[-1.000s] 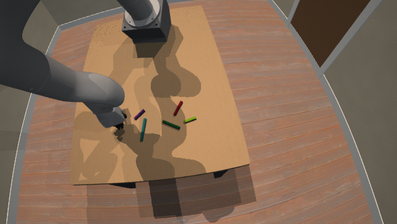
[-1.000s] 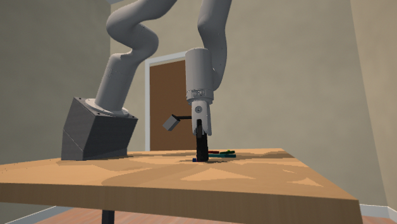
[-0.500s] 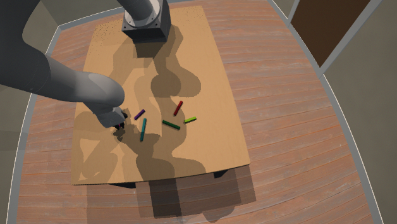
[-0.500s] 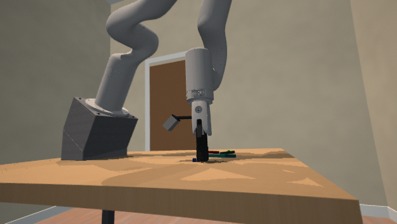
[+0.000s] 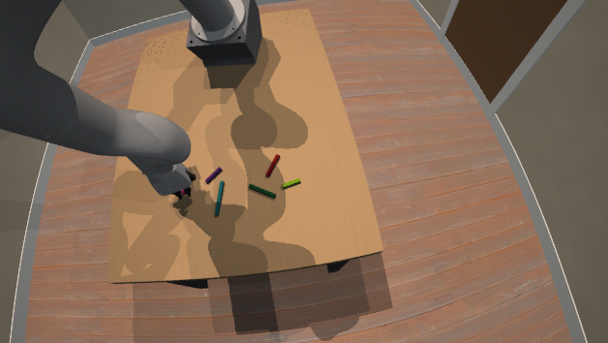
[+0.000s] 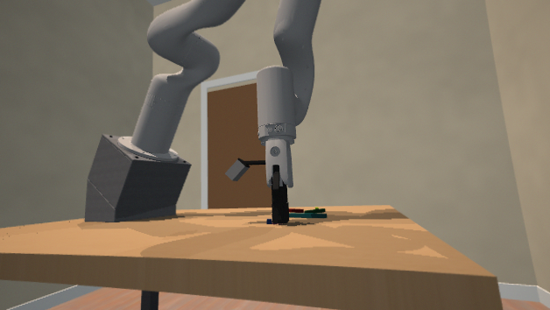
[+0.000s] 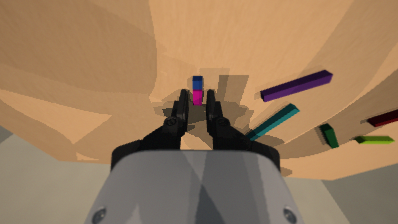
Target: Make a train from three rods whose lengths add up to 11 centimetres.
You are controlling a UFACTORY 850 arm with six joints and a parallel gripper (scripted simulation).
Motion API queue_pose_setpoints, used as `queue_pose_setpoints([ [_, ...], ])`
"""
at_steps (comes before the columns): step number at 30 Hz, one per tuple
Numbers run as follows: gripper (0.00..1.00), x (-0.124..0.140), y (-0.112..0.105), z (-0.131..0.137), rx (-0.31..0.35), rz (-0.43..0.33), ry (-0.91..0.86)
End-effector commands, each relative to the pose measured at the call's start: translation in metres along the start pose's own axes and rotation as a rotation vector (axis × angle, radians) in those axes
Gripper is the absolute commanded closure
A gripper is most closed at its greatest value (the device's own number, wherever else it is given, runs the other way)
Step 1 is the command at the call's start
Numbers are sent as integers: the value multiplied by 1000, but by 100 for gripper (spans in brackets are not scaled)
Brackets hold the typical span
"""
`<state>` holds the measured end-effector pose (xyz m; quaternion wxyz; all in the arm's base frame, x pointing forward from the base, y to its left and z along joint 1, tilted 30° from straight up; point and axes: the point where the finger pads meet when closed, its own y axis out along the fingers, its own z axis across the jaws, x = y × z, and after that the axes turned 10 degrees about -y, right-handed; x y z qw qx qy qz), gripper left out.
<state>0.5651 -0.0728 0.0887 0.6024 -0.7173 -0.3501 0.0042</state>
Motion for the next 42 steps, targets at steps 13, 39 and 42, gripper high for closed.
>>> queue_pose_setpoints([
  [13,76,0,-46,0,-1,-1,0],
  [39,0,0,-90,0,-1,-1,0],
  [42,0,0,-90,0,-1,-1,0],
])
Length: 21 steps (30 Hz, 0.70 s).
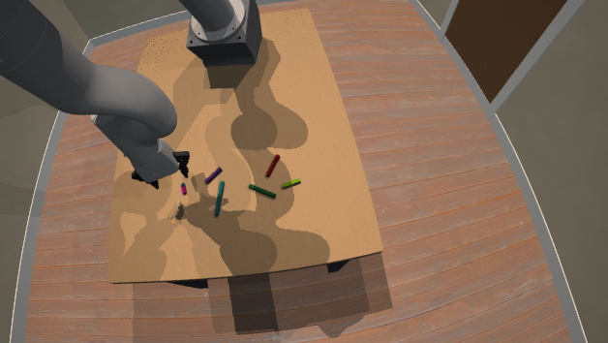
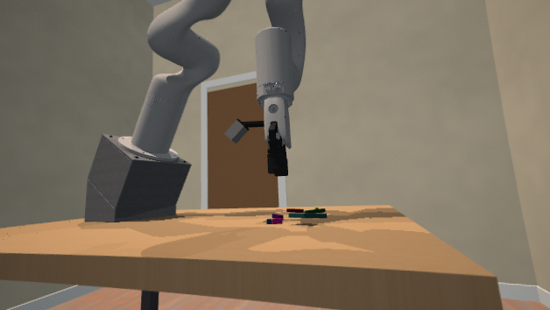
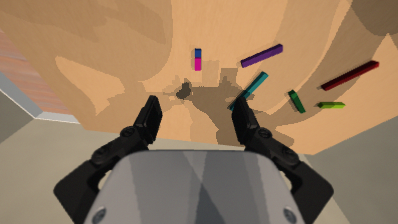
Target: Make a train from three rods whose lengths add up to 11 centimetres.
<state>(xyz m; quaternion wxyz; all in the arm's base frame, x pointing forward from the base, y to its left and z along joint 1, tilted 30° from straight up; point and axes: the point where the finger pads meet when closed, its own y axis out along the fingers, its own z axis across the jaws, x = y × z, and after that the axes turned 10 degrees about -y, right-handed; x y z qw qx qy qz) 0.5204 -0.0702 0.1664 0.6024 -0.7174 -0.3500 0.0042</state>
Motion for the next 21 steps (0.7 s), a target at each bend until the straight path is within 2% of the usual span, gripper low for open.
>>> queue_pose_setpoints([
  [1,0,0,0,0,-1,-1,0],
  [12,0,3,1,2,0,-3,-13],
  [18,0,19,5,17,0,-12,-83],
  [21,0,38,11,40,0,-22,-182],
])
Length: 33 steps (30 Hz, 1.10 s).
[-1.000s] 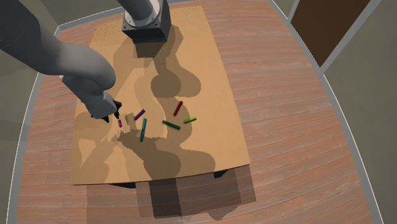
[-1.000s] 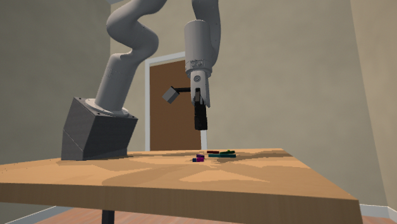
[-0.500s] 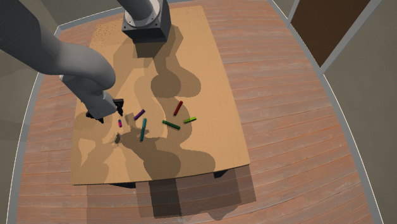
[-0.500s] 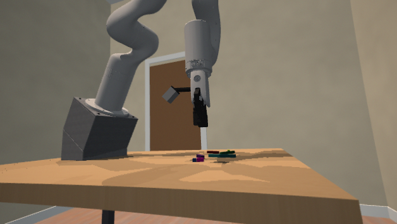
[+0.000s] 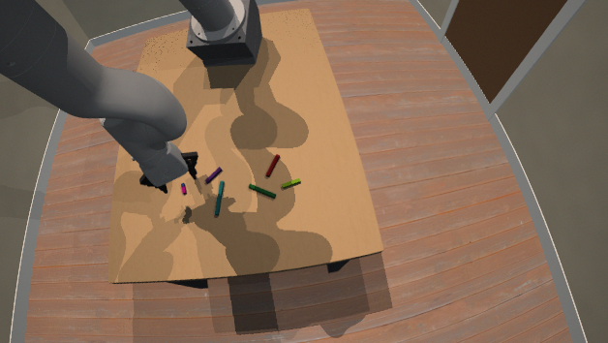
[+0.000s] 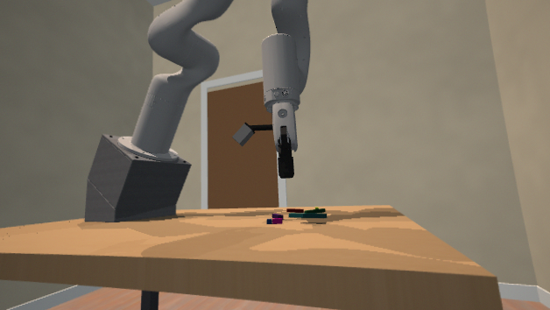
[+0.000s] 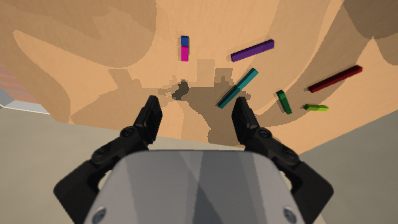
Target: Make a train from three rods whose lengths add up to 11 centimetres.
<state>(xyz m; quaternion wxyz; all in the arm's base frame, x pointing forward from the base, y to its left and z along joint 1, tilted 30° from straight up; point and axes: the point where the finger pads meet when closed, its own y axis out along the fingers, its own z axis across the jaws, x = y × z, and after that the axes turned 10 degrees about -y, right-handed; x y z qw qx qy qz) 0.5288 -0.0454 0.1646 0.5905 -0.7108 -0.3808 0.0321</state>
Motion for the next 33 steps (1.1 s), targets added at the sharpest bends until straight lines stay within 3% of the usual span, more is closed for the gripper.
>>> queue_pose_setpoints([
  [1,0,30,8,28,-10,-8,-136],
  [12,0,76,19,92,-13,-12,-403],
  [14,0,76,19,92,-13,-12,-403],
  [16,0,88,21,115,-12,-8,-493],
  [25,0,107,23,170,-6,11,-692],
  [33,0,109,23,181,-4,17,-731],
])
